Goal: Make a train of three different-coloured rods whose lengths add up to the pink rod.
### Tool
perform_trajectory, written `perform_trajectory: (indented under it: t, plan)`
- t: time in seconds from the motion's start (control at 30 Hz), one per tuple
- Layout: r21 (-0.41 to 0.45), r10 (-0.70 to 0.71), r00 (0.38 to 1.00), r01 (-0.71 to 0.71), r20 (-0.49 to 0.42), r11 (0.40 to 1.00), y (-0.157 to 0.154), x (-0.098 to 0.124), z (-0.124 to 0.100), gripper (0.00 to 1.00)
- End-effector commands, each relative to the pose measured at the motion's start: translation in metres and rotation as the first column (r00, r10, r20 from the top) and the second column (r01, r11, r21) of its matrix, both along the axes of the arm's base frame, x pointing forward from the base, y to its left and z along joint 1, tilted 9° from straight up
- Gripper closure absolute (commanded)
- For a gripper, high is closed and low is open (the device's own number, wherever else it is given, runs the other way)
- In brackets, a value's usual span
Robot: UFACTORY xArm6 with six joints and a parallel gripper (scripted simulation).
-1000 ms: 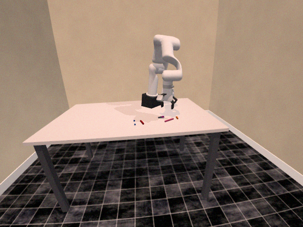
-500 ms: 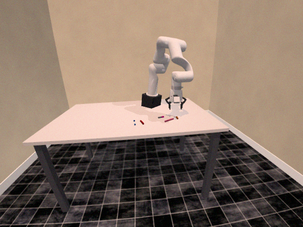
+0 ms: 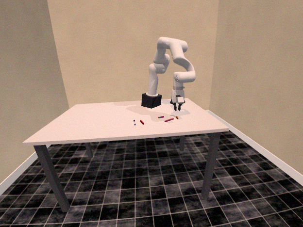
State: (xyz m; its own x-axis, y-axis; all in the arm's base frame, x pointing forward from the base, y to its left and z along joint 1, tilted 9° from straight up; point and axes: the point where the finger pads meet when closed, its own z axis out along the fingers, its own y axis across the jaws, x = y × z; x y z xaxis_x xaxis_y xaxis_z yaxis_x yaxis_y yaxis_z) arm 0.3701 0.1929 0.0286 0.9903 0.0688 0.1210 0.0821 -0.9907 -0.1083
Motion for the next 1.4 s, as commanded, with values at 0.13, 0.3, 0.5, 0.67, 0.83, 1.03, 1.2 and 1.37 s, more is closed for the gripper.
perform_trajectory:
  t: [0.13, 0.3, 0.5, 0.67, 0.83, 1.03, 1.2, 1.37]
  plan:
    - [0.001, 0.000, 1.000, 0.000, 0.003, 1.000, 0.0006, 0.0009, 0.0012, 0.76]
    - [0.001, 0.000, 1.000, 0.000, 0.003, 1.000, 0.0006, 0.0009, 0.0012, 0.76]
    - [0.001, 0.000, 1.000, 0.000, 0.003, 1.000, 0.0006, 0.0009, 0.0012, 0.76]
    - [0.001, 0.000, 1.000, 0.000, 0.003, 1.000, 0.0006, 0.0009, 0.0012, 0.76]
    - [0.001, 0.000, 1.000, 0.000, 0.003, 1.000, 0.0006, 0.0009, 0.0010, 0.76]
    - [0.002, 0.001, 1.000, -0.001, 0.002, 1.000, 0.0008, 0.0012, -0.0007, 0.76]
    - [0.002, 0.001, 1.000, -0.001, 0.002, 1.000, 0.0009, 0.0015, -0.0025, 0.76]
    - [0.002, 0.001, 1.000, -0.001, 0.002, 1.000, 0.0014, 0.0023, -0.0073, 0.76]
